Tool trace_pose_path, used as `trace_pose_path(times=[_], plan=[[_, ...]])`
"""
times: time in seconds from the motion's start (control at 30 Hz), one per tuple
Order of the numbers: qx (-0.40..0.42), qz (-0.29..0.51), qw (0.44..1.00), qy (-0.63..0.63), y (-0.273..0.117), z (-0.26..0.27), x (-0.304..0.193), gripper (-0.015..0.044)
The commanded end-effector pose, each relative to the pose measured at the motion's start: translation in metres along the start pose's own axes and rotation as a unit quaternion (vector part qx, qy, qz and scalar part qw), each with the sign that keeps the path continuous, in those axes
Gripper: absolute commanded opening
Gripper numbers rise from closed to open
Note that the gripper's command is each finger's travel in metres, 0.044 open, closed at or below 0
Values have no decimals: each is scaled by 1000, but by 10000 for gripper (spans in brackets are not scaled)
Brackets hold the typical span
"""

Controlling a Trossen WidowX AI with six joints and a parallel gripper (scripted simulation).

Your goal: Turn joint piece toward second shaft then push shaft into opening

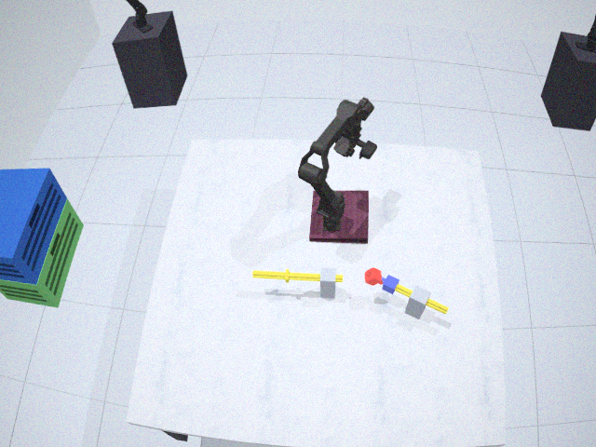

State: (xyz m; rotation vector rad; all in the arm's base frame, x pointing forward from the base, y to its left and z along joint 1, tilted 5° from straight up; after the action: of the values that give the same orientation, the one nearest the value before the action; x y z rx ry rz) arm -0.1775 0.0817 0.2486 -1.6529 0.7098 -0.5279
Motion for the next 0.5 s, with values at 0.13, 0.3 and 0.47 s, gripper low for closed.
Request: trace_pose_path(times=[0.13, 0.3, 0.47], plan=[[97, -18, 990, 106, 12, 61, -8, 440], [158, -34, 974, 161, 16, 99, -5, 440], [218, -57, 951, 212, 17, 135, 4, 440]])
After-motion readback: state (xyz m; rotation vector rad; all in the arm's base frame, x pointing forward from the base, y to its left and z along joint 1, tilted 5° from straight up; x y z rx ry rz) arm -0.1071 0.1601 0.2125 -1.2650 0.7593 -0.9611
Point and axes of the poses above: the point midway between the two fingers, 35 mm back from their tips, its own y axis out along the fingers, its own z axis across the jaws, x = y × z, the point moved 3 cm from there along -y, back along the fingers, and after that the axes turned 13 degrees about y, right-handed, at the moved point
